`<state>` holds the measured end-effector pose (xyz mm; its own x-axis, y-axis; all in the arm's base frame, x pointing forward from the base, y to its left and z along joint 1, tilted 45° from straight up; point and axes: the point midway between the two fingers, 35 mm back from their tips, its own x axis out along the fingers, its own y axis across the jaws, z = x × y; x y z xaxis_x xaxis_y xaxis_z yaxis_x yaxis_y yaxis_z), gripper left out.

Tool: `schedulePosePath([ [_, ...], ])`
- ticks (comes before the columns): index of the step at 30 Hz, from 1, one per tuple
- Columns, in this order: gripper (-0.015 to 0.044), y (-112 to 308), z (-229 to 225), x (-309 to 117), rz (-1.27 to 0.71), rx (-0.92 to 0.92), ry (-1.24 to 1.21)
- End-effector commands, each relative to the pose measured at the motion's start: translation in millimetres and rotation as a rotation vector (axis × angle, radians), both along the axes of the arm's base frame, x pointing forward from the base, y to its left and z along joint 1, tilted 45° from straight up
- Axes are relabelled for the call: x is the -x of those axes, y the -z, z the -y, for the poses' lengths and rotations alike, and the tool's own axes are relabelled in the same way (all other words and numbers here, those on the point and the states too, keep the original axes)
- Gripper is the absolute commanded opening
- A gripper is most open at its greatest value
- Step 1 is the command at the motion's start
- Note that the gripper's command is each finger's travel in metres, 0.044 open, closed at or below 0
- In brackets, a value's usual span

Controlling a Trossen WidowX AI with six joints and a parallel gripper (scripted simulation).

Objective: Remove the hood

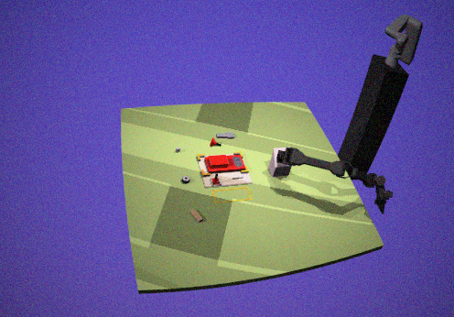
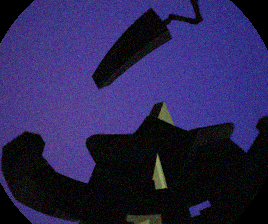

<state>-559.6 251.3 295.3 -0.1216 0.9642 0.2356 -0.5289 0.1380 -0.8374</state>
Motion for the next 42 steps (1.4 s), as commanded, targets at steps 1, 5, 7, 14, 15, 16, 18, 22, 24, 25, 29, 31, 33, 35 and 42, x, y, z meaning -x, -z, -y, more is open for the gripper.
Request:
schedulePosePath([
  [1, 0.0026, -0.4, 0.0, -0.1, -0.001, 0.000, 0.000],
  [5, 0.0131, -11.0, -0.2, -3.0, -0.025, -0.005, -0.012],
  [7, 0.0184, -21.0, -0.2, -6.0, -0.048, -0.009, -0.024],
  [14, 0.0368, -51.0, -32.3, -29.7, -0.078, -0.036, -0.011],
  [15, 0.0394, -55.2, -37.5, -33.8, -0.081, -0.041, -0.008],
  [16, 0.0420, -59.3, -42.6, -37.9, -0.084, -0.045, -0.005],
  [18, 0.0440, -67.5, -52.7, -46.5, -0.089, -0.053, 0.000],
  [22, 0.0440, -83.7, -72.0, -64.7, -0.100, -0.070, 0.012],
  [24, 0.0440, -91.7, -81.5, -74.5, -0.107, -0.078, 0.018],
  [25, 0.0440, -95.6, -86.5, -79.5, -0.114, -0.083, 0.021],
  [29, 0.0440, -110.0, -105.6, -100.2, -0.147, -0.098, 0.031],
  [31, 0.0440, -117.0, -114.6, -111.0, -0.163, -0.106, 0.036],
  [33, 0.0440, -124.0, -123.3, -122.0, -0.179, -0.113, 0.041],
  [35, 0.0440, -129.3, -130.2, -131.5, -0.195, -0.118, 0.045],
  [42, 0.0440, -146.9, -153.9, -168.7, -0.264, -0.130, 0.060],
])
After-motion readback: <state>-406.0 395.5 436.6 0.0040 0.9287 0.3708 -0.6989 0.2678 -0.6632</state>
